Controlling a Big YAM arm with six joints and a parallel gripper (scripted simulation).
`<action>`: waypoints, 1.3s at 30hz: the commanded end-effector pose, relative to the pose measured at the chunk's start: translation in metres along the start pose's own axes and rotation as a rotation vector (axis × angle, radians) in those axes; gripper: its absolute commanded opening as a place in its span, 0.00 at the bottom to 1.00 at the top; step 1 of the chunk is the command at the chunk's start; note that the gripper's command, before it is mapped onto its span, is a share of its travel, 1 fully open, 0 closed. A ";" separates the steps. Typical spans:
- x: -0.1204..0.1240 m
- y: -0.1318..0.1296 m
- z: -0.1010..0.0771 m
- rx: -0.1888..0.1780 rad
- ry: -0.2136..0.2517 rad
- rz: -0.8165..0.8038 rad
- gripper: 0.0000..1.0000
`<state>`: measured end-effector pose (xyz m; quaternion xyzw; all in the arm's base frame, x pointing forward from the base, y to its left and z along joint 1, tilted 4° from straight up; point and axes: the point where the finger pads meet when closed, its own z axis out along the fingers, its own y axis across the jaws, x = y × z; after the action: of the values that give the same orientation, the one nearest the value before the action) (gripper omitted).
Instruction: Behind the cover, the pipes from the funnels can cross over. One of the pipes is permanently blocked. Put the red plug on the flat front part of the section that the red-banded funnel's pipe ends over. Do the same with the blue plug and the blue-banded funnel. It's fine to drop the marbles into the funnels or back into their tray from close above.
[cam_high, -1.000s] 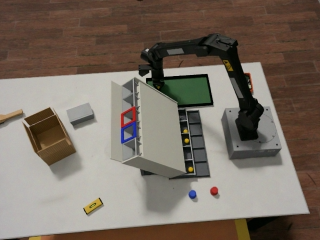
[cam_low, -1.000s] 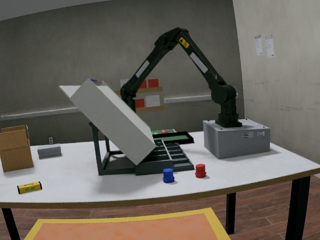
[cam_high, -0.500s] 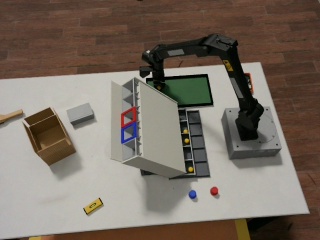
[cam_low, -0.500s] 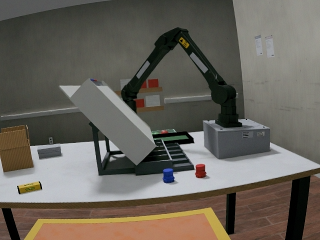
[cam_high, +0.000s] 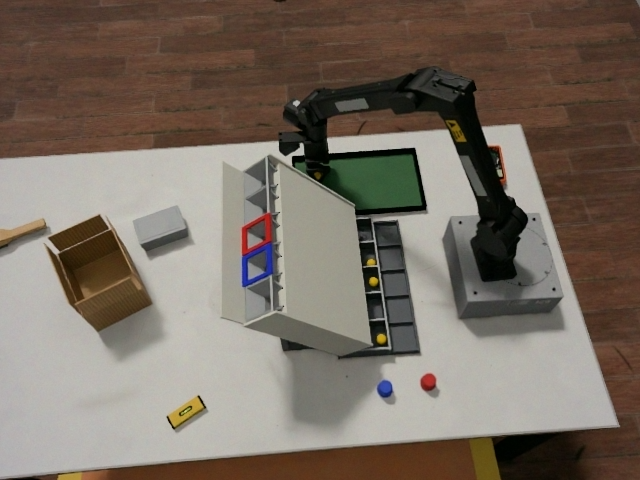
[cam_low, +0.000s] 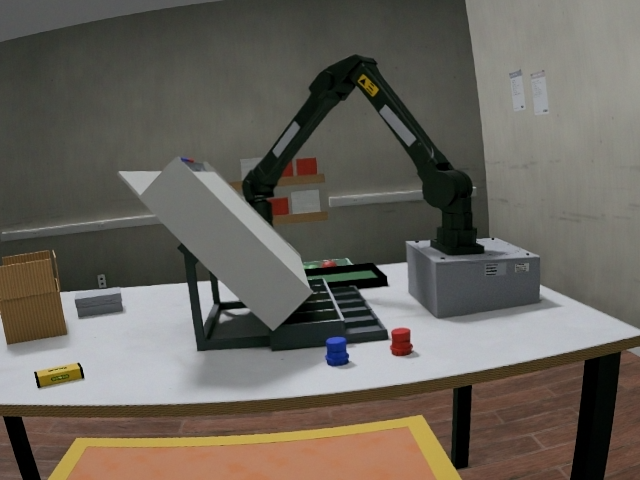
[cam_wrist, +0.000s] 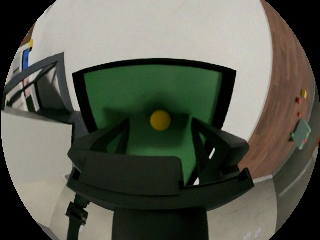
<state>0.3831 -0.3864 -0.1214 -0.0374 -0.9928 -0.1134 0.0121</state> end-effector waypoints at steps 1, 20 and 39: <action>0.004 0.003 0.017 -0.013 0.014 0.002 0.80; 0.005 0.005 0.020 0.004 -0.005 -0.001 0.80; 0.003 0.004 0.016 -0.008 0.009 0.002 0.80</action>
<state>0.3750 -0.3774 -0.1313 -0.0372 -0.9925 -0.1158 0.0144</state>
